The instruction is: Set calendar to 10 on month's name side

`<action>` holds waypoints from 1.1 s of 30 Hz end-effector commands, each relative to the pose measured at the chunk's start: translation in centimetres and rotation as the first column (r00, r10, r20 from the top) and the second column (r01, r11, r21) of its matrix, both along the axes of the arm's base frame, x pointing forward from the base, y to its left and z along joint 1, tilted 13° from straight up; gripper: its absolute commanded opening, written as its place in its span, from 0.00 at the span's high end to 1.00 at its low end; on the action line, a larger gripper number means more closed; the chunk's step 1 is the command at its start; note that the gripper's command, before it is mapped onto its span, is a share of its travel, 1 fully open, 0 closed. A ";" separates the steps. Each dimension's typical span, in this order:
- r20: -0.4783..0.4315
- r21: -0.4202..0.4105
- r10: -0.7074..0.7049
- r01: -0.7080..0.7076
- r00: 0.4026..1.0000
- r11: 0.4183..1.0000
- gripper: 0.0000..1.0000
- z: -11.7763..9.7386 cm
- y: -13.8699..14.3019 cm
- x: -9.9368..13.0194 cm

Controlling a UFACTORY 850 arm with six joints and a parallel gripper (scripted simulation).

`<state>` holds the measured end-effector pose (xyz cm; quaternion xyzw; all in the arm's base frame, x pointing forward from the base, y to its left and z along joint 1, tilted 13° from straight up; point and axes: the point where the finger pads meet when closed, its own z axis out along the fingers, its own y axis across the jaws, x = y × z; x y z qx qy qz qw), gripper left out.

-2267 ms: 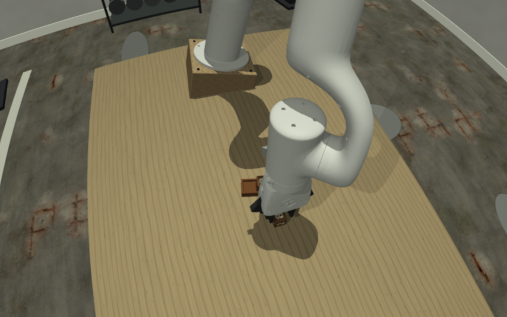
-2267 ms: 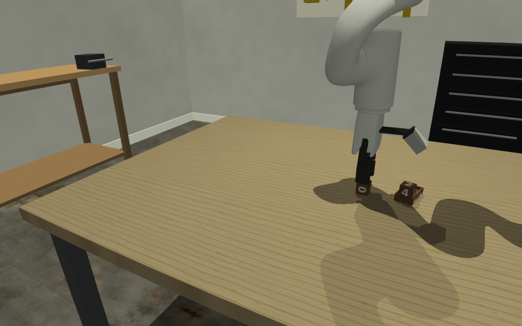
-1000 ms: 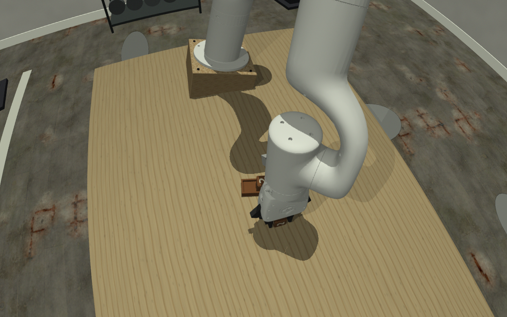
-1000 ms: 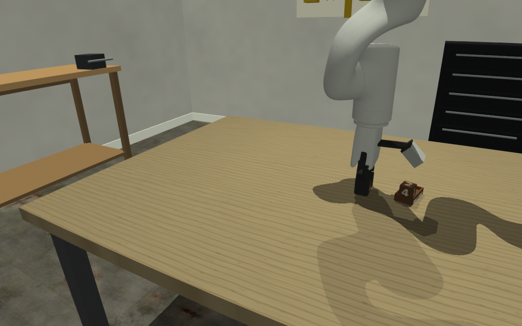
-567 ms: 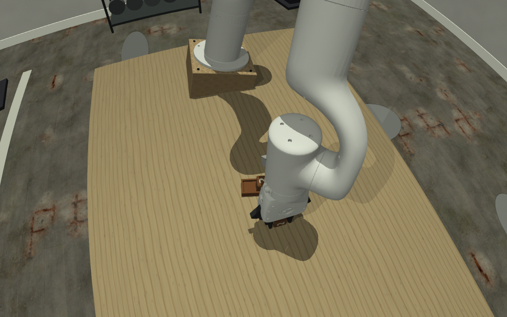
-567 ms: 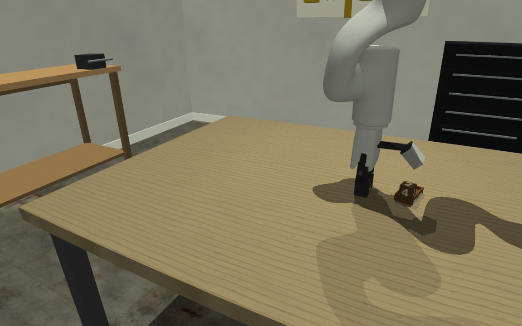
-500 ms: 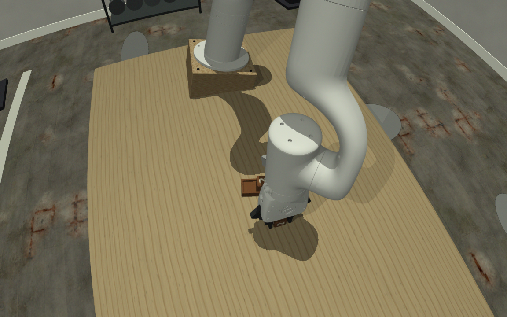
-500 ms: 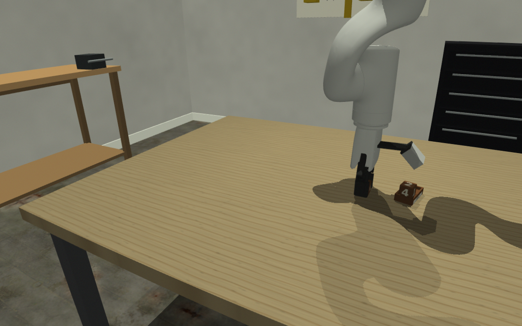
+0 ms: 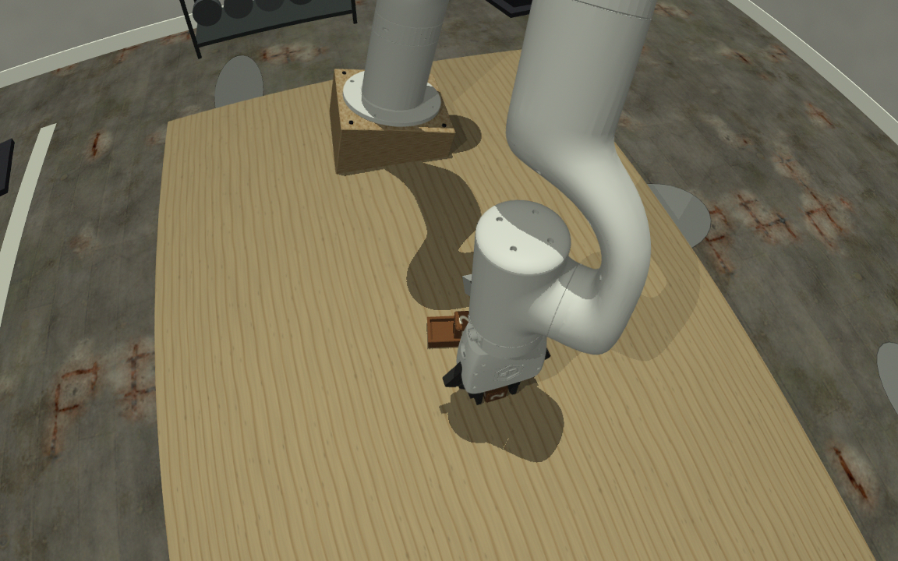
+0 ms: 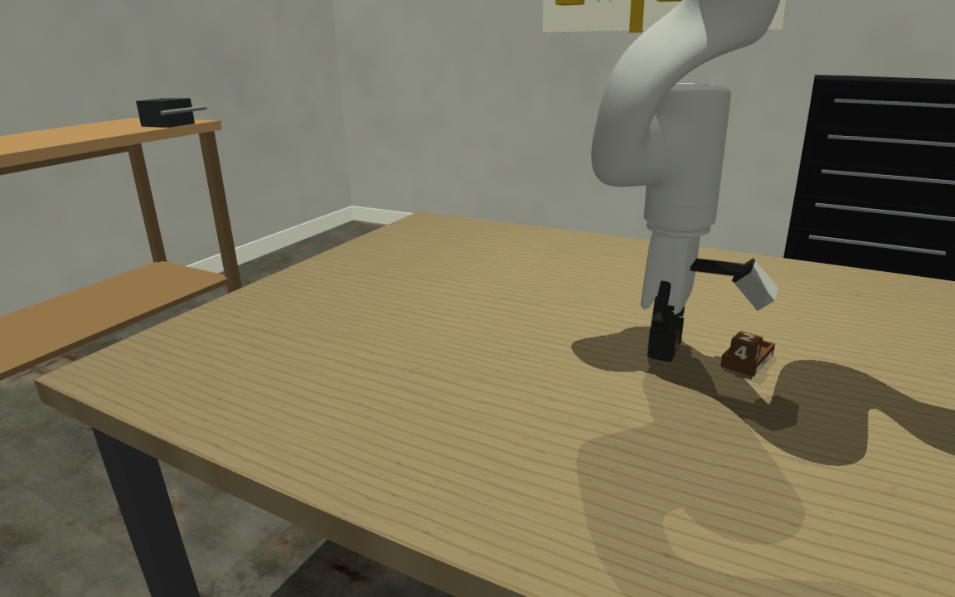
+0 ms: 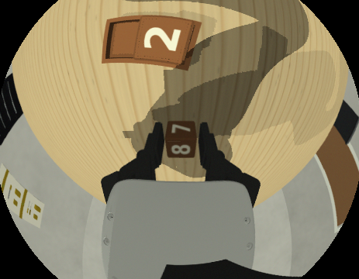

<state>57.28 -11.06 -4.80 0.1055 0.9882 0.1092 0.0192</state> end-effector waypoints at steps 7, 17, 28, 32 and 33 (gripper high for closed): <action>0.002 -0.001 0.000 0.000 1.000 1.000 0.53 0.1 0.0 0.1; 0.002 -0.001 0.000 0.000 1.000 1.000 0.73 0.1 0.0 0.1; 0.002 -0.001 0.000 0.000 1.000 1.000 0.73 0.1 0.0 0.1; 0.002 -0.001 0.000 0.000 1.000 1.000 0.73 0.1 0.0 0.1; 0.002 -0.001 0.000 0.000 1.000 1.000 0.73 0.1 0.0 0.1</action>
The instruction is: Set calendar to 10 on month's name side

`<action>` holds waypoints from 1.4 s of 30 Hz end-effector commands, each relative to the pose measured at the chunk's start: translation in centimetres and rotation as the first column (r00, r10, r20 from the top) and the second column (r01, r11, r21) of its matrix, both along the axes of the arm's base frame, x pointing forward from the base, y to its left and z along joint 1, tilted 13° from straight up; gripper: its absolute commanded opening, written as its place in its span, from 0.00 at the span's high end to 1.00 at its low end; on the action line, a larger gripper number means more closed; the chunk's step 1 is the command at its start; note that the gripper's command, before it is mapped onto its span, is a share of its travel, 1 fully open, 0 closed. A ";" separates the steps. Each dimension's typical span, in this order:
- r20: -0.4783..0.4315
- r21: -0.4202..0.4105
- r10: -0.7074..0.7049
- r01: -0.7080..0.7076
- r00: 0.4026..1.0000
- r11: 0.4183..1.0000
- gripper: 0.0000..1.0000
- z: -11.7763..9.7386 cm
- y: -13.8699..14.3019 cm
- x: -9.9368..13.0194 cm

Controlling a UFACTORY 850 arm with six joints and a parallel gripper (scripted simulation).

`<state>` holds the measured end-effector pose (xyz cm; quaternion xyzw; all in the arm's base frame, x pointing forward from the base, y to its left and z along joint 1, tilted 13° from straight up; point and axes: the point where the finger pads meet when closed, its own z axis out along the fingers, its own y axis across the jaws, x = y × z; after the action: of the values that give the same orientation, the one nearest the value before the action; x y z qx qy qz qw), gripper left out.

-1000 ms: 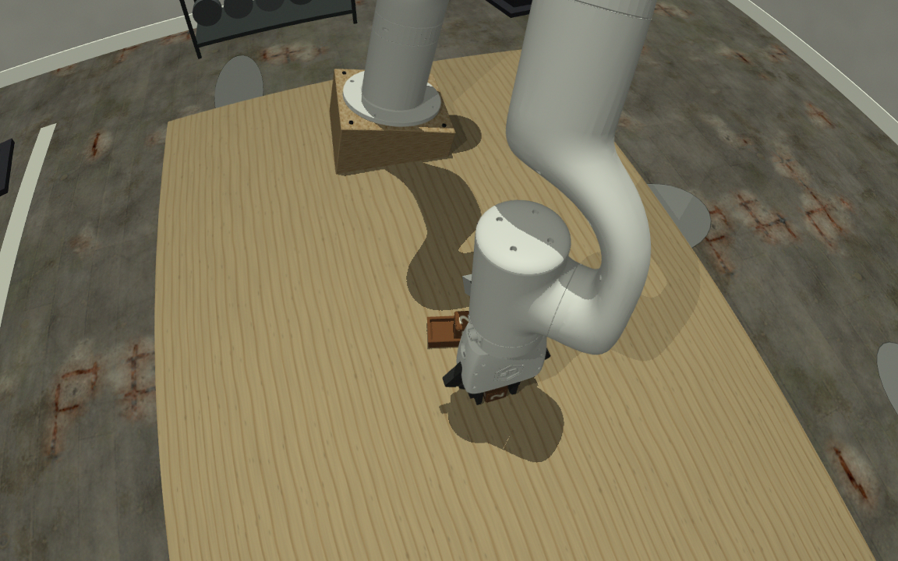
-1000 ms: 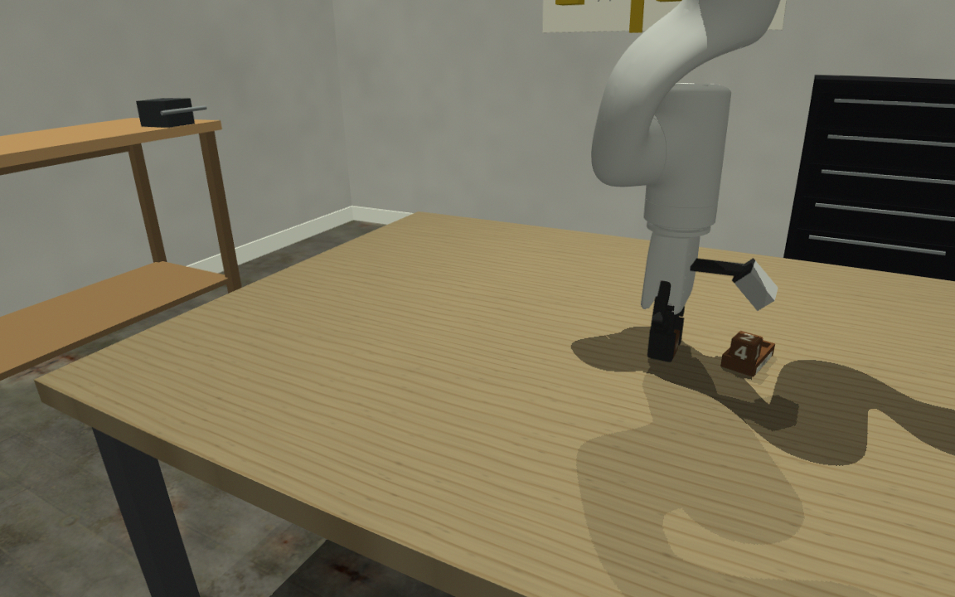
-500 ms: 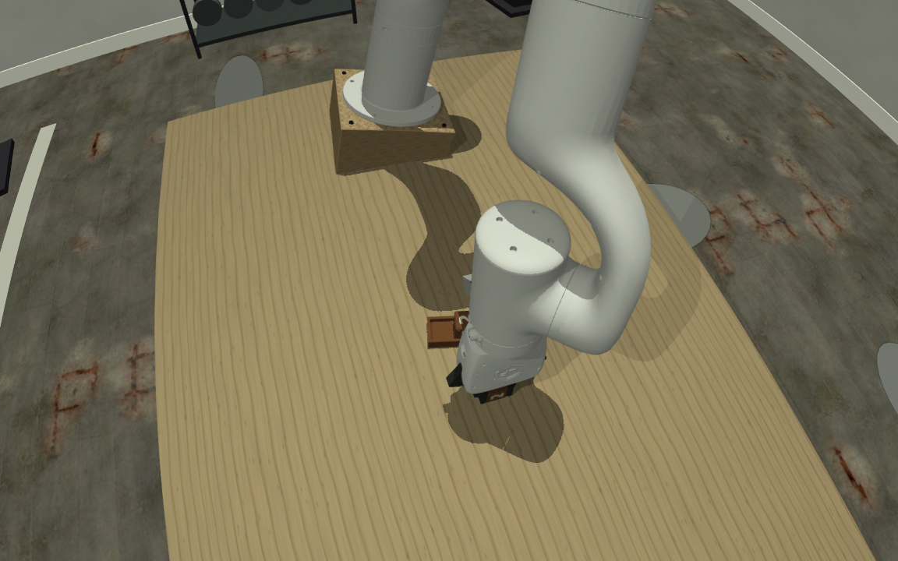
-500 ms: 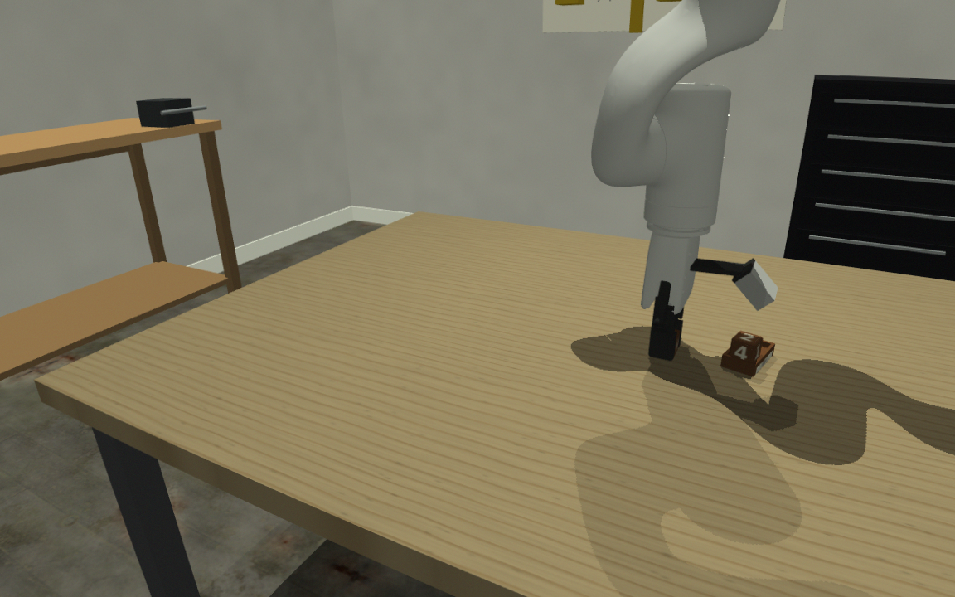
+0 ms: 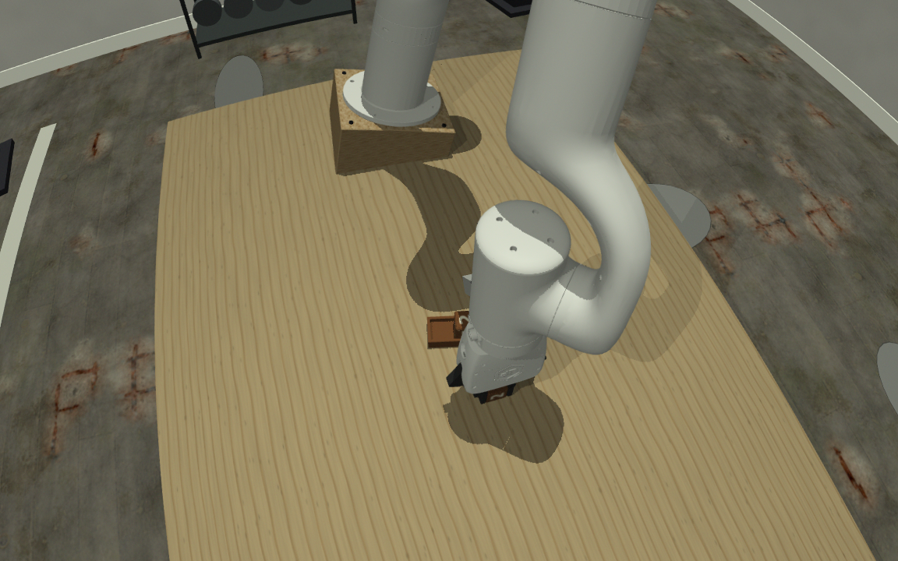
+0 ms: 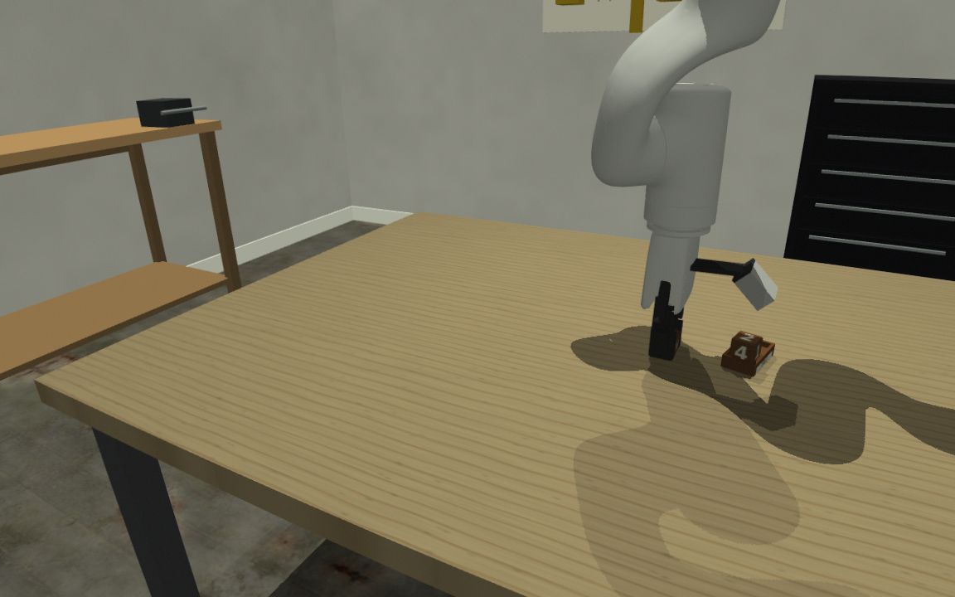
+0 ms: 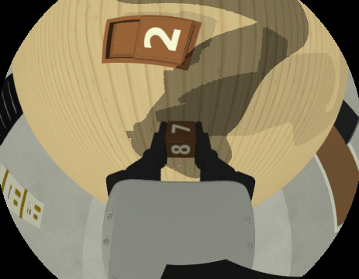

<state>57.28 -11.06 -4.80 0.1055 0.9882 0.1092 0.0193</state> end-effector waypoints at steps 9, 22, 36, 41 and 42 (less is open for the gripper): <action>0.002 -0.001 0.000 0.000 1.000 1.000 0.73 0.1 0.0 0.1; 0.002 -0.001 0.000 0.000 1.000 1.000 0.73 3.9 -0.9 -0.2; 0.002 -0.001 0.000 0.000 1.000 1.000 0.73 9.8 -2.2 -0.5; 0.002 -0.001 0.000 0.000 1.000 1.000 0.73 9.8 -2.2 -0.5; 0.002 -0.001 0.000 0.000 1.000 1.000 0.73 9.8 -2.2 -0.5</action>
<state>56.65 -13.16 4.88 0.1055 0.9882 0.1093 0.0191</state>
